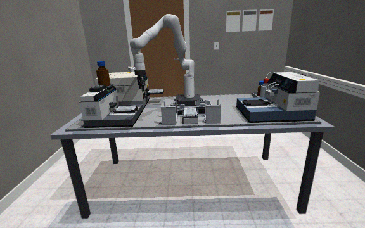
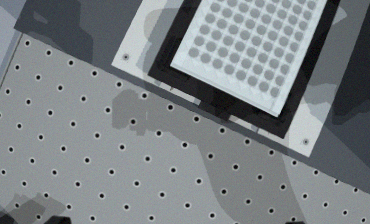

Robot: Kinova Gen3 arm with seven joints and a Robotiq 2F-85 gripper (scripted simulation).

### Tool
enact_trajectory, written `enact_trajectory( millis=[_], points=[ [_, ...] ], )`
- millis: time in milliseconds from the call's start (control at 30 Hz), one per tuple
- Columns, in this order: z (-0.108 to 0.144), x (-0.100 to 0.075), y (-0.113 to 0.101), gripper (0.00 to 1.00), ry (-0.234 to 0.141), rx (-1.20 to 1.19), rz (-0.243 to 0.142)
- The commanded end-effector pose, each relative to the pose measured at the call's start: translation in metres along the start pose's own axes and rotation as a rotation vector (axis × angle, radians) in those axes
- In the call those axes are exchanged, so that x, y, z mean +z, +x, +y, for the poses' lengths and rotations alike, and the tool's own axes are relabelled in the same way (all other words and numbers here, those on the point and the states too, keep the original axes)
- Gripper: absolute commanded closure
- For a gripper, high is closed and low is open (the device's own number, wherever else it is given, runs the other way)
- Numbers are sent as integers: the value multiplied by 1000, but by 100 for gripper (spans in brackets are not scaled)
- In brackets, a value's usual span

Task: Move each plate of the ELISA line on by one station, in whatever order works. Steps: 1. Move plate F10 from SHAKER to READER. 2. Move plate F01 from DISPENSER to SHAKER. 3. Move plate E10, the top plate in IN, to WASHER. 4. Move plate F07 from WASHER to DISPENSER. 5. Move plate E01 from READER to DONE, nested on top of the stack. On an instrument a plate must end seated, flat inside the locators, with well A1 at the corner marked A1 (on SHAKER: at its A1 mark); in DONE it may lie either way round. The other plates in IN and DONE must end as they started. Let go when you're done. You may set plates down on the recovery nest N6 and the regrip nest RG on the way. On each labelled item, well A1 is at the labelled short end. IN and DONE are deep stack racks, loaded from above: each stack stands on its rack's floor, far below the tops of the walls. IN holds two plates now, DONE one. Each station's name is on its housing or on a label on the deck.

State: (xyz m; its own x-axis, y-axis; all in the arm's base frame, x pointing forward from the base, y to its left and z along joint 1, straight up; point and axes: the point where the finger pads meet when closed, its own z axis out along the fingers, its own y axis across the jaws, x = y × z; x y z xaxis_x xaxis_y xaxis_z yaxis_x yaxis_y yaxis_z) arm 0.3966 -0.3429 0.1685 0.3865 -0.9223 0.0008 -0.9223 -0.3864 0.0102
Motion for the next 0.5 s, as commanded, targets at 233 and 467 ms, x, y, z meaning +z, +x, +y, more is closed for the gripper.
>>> enact_trajectory(
  millis=[233, 467],
  points=[
    [-15, -5, -25, 0, 4, -5, 13],
    [-25, -4, -44, 0, 5, -144, 12]
  ],
)
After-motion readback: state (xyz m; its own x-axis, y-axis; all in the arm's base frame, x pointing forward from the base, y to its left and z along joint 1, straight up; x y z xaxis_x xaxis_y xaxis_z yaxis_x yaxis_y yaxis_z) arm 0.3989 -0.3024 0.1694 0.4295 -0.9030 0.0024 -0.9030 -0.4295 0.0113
